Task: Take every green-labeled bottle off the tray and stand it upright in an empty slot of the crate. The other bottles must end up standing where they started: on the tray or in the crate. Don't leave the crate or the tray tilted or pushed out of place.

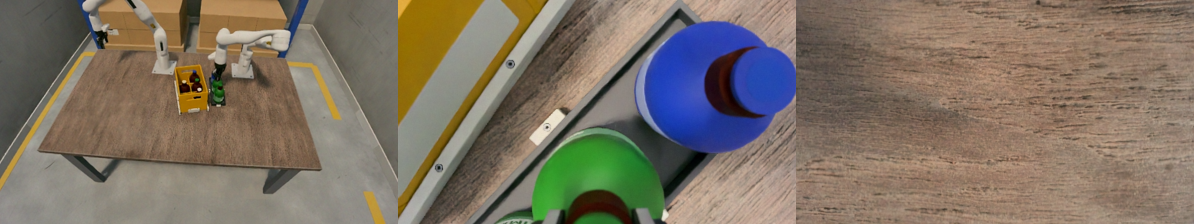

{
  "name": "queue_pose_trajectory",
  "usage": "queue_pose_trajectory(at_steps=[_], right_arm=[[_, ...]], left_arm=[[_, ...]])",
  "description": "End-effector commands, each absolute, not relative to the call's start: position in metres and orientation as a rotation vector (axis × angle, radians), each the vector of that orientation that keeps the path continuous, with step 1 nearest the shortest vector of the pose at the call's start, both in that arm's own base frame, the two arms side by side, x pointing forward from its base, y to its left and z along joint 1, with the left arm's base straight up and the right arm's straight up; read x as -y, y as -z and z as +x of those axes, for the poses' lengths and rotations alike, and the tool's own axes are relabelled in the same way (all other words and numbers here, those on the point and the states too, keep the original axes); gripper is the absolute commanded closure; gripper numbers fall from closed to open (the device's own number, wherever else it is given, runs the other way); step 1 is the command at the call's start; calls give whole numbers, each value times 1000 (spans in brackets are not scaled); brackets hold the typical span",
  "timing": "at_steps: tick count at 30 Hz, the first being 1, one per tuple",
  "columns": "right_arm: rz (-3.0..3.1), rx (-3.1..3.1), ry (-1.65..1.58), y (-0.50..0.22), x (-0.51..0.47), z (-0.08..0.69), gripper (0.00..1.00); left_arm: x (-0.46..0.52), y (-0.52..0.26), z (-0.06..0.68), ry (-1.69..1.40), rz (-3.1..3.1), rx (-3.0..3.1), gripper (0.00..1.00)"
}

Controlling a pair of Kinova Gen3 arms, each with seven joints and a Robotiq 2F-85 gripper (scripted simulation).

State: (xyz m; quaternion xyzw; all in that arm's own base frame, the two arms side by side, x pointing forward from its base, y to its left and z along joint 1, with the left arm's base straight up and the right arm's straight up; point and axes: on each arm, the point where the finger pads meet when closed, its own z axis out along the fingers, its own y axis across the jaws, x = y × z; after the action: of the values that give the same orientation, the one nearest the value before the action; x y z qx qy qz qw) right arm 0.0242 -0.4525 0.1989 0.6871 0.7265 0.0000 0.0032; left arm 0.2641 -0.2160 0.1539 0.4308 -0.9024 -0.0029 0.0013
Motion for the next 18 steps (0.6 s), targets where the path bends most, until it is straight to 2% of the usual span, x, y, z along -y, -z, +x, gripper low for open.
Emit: queue_pose_trajectory(at_steps=[1, 18], right_arm=[[2167, -2275, 0, -200, 450, 22, 2], [2167, -2275, 0, -200, 450, 22, 2]], left_arm=[[218, -154, 265, -1, 1358, 2828, 638], [218, -167, 265, -3, 1361, 2825, 638]])
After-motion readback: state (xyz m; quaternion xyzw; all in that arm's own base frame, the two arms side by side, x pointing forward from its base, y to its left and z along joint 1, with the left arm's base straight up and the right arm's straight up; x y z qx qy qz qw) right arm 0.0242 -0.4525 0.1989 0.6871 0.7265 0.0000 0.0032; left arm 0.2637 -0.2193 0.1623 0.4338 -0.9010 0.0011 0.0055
